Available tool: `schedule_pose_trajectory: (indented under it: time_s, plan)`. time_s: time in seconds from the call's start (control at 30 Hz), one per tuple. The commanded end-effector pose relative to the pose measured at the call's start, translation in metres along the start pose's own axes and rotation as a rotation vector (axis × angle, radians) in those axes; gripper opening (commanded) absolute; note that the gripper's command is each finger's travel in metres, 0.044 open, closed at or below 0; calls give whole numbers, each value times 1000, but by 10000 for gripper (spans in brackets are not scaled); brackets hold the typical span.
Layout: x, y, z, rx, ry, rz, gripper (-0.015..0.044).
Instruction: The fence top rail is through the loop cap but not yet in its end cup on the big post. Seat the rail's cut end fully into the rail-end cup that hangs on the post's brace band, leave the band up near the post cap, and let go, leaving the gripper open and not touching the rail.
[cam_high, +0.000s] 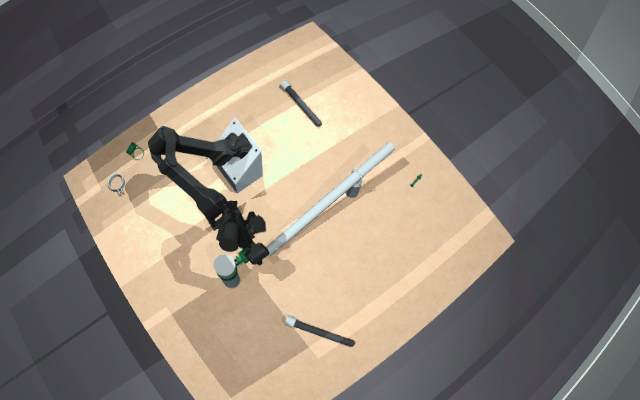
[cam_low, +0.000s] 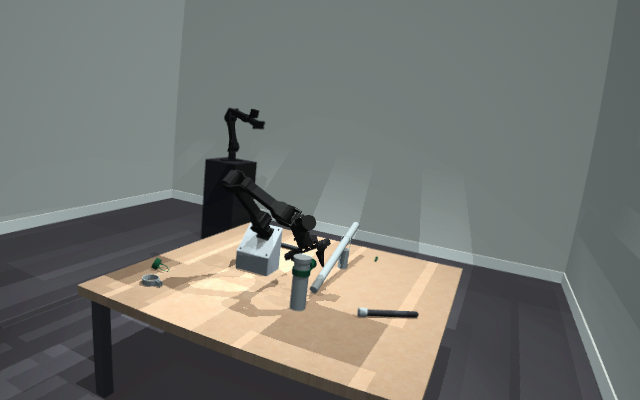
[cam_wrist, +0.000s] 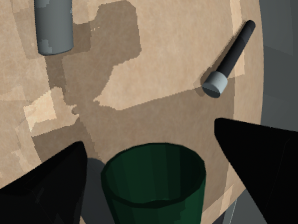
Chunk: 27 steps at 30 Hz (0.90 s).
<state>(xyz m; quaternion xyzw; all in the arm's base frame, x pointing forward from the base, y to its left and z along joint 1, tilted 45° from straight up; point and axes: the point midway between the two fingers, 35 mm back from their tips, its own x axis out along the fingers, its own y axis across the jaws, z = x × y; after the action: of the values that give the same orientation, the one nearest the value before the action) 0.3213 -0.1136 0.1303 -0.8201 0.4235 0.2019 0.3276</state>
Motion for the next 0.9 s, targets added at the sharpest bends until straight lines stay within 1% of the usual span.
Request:
schedule_pose_trajectory:
  time_s: [0.0,0.33,0.43,0.5,0.63,0.87]
  plan:
    - [-6,-4,7,3,-1,2,440]
    - [-28,-16,32,0,-5,1,440]
    - [-27,-16,33,5,-14,0,440]
    - [-29,-19,41,94,-23,9,440]
    - [-39,-26,64,362,-34,38,440]
    - [-61,-35,100,818,-13,68,440]
